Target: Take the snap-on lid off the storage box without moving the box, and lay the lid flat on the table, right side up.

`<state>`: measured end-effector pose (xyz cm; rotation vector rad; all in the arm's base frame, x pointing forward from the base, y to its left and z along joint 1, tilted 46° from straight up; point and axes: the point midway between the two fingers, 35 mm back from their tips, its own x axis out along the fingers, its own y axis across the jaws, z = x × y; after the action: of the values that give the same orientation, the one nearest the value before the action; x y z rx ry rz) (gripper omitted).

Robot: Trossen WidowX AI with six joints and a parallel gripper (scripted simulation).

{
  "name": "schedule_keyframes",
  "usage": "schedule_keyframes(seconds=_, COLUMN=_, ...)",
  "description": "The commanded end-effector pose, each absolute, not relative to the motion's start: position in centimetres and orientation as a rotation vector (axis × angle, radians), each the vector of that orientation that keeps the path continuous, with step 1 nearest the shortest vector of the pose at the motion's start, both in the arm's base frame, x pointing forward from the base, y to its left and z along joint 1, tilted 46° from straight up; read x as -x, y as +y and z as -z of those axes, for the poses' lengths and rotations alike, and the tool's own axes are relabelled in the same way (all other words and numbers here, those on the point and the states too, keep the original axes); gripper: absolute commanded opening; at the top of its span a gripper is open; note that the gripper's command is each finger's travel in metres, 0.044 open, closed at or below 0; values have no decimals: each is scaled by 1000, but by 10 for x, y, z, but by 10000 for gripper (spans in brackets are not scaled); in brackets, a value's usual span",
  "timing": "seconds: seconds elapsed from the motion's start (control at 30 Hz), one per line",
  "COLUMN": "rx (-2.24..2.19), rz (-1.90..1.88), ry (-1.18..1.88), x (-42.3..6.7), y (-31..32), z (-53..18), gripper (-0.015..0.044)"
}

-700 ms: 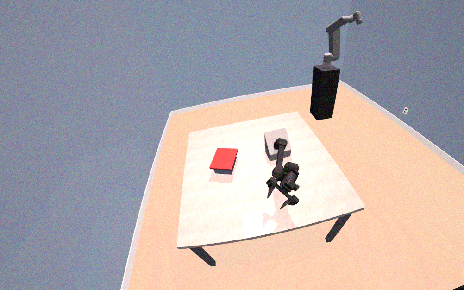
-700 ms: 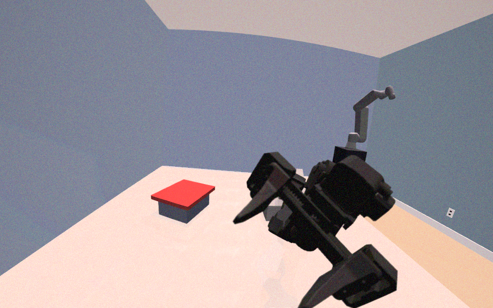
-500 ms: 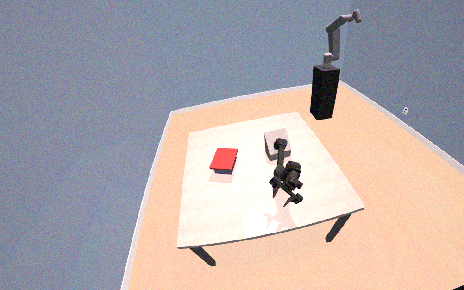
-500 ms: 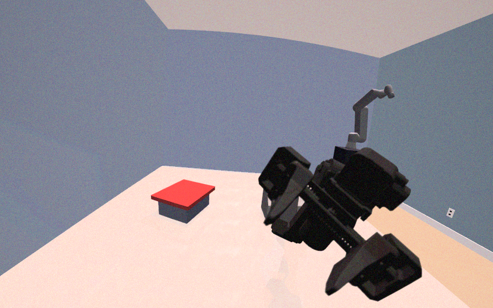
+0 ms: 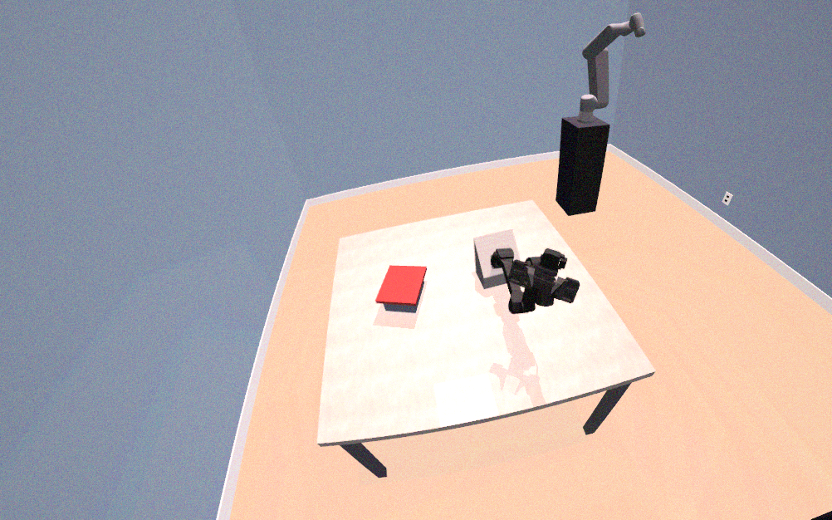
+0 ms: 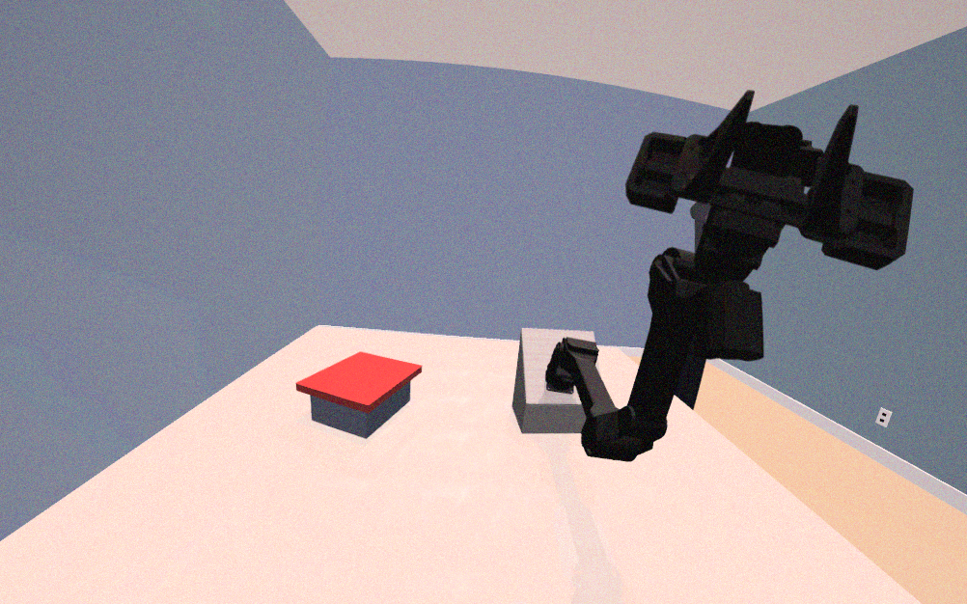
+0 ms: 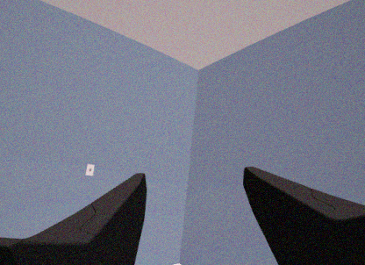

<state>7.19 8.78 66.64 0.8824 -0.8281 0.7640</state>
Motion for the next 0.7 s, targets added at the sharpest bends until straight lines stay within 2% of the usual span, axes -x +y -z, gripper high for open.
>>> schedule_keyframes(seconds=0.0, rx=-1025, rz=-735, ry=-875, x=-69, y=34, z=-665, gripper=235)
schedule_keyframes(seconds=0.27, rx=-1359, rz=-657, ry=-910, x=-91, y=-72, z=-641, gripper=235)
schedule_keyframes(seconds=0.67, rx=-1733, rz=-493, ry=-837, x=-155, y=-162, z=-575, gripper=235)
